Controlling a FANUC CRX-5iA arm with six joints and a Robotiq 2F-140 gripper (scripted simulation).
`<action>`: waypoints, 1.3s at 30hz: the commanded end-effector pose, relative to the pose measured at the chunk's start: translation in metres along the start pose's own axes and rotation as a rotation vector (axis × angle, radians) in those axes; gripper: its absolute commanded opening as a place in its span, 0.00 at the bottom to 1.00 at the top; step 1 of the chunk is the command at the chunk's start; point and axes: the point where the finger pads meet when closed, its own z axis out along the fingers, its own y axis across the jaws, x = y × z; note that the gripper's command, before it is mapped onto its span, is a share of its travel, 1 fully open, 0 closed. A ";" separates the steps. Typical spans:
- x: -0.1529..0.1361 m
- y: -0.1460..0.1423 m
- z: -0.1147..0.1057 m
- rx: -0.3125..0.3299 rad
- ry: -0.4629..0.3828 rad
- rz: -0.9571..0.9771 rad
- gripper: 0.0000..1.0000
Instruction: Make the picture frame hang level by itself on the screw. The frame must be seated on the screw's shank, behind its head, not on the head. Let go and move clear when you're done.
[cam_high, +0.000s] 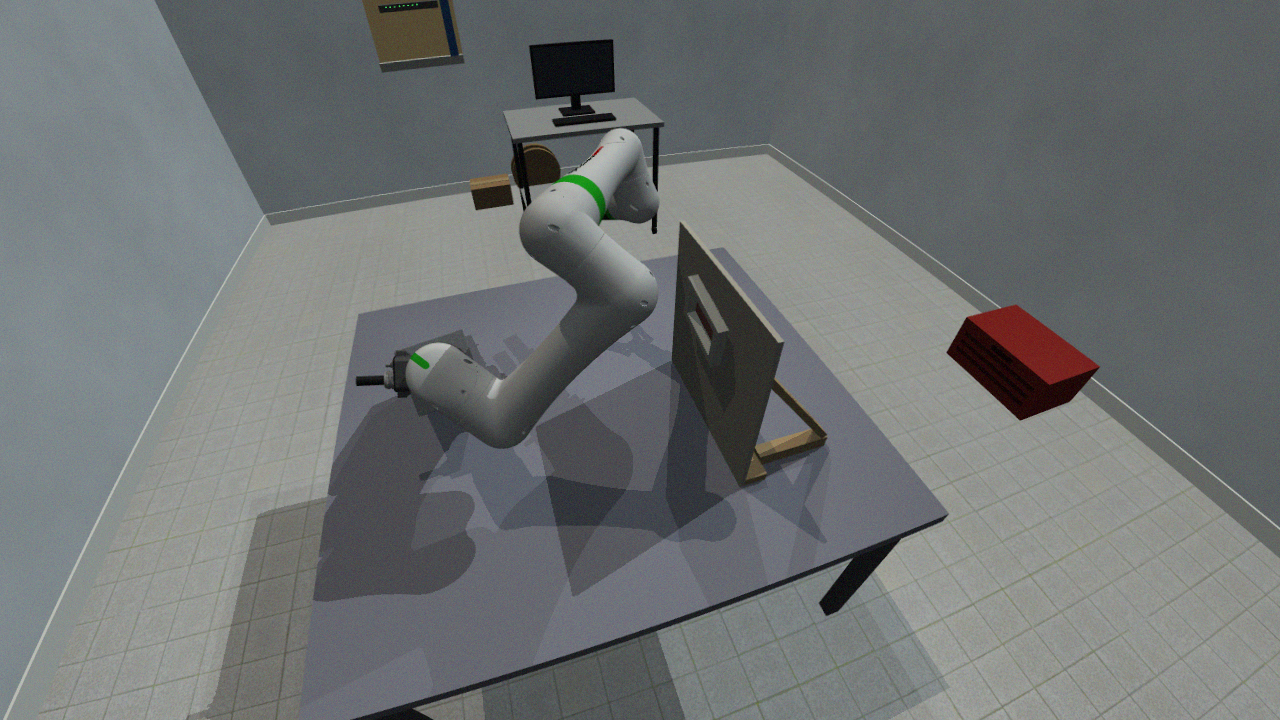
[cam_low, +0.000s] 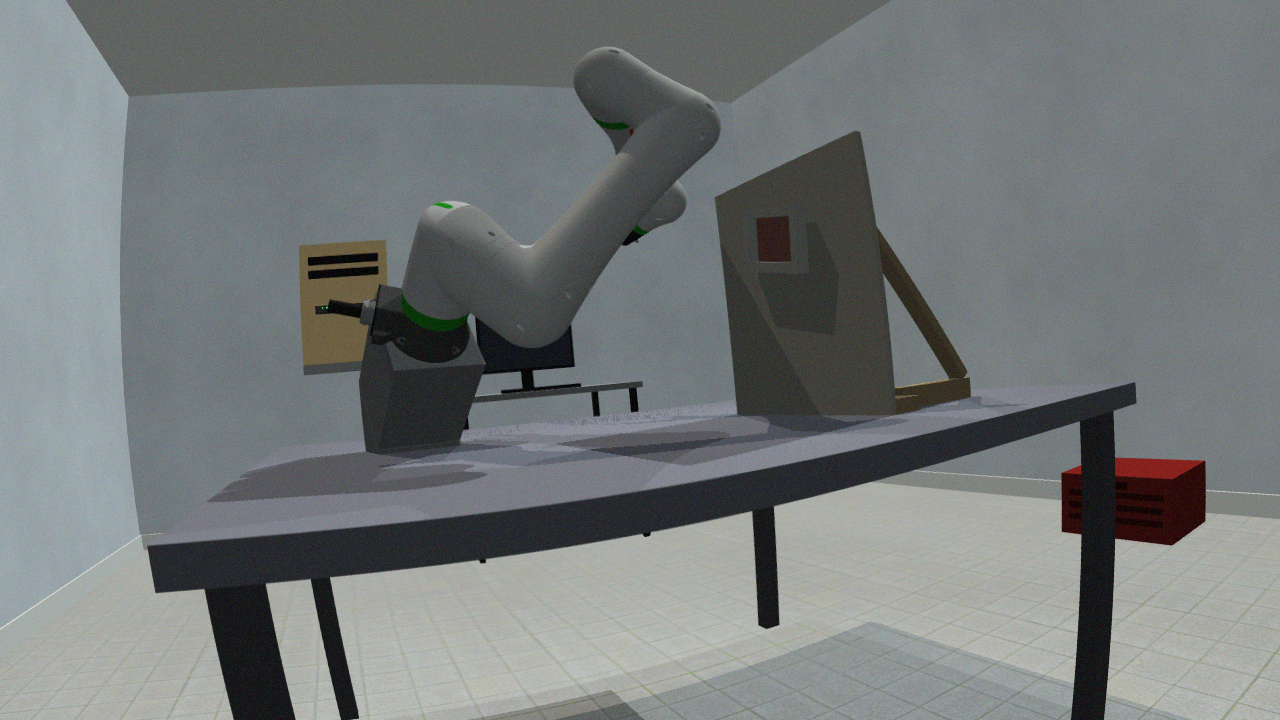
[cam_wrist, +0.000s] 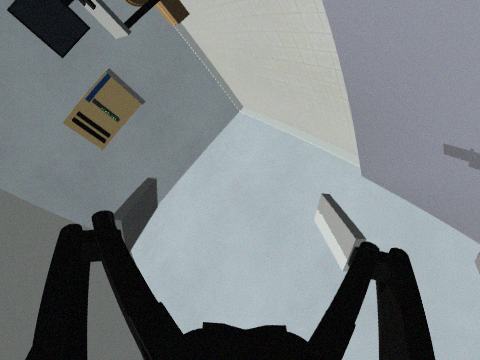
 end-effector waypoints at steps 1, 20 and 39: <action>-0.010 -0.036 -0.043 0.193 0.068 0.189 1.00; -0.024 -0.068 -0.226 0.733 -0.029 0.720 1.00; -0.017 -0.013 -0.358 1.202 -0.290 1.139 1.00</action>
